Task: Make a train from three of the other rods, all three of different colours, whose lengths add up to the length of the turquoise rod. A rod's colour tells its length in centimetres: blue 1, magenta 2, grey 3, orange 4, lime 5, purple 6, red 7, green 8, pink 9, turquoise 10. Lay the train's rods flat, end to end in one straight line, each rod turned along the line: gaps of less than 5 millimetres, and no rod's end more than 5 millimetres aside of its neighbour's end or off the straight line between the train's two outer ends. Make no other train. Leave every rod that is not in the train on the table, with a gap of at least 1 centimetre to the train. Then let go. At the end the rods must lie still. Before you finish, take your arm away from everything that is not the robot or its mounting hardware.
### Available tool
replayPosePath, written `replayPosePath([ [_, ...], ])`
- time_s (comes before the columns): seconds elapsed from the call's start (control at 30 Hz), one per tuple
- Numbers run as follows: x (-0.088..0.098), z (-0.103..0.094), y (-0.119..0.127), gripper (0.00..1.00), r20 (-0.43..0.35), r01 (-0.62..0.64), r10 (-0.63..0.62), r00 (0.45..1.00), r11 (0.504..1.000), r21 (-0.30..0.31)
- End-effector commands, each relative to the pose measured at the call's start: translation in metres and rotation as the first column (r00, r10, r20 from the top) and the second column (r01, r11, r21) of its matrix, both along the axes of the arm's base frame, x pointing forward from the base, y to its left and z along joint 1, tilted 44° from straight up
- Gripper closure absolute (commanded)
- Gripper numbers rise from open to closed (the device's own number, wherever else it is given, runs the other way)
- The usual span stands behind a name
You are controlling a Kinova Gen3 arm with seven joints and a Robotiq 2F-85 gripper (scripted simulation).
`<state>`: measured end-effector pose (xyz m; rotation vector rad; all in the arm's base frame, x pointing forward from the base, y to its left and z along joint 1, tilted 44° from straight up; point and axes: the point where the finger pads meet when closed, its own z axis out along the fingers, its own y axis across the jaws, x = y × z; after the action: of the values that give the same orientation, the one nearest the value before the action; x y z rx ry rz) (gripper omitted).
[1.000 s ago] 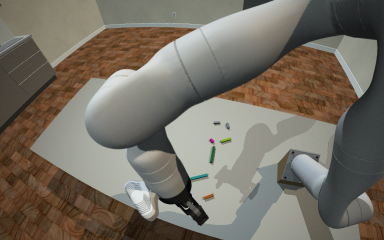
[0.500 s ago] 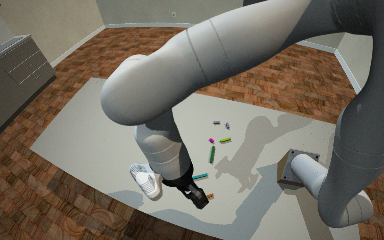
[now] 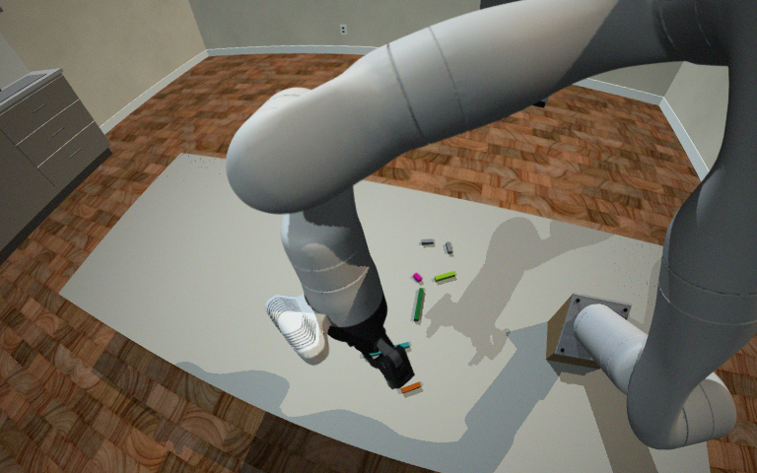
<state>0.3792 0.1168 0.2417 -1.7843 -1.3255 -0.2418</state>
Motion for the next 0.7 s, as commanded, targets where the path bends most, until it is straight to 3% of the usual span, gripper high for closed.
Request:
replayPosePath([
  [0.0, 0.006, -0.015, -0.013, 0.0, 0.004, 0.02, -0.02, 1.0, 1.0, -0.004],
  [0.3, 0.006, -0.015, -0.013, 0.0, 0.004, 0.02, -0.02, 1.0, 1.0, -0.004],
  [0.33, 0.01, -0.029, -0.025, 0.0, 0.008, 0.036, -0.036, 0.999, 0.999, -0.01],
  [0.53, 0.01, -0.029, -0.025, 0.0, 0.008, 0.036, -0.036, 0.999, 0.999, -0.01],
  [0.57, 0.014, -0.044, -0.036, 0.0, 0.012, 0.051, -0.051, 0.999, 0.999, -0.017],
  [0.67, 0.014, -0.044, -0.036, 0.0, 0.012, 0.051, -0.051, 0.999, 0.999, -0.017],
])
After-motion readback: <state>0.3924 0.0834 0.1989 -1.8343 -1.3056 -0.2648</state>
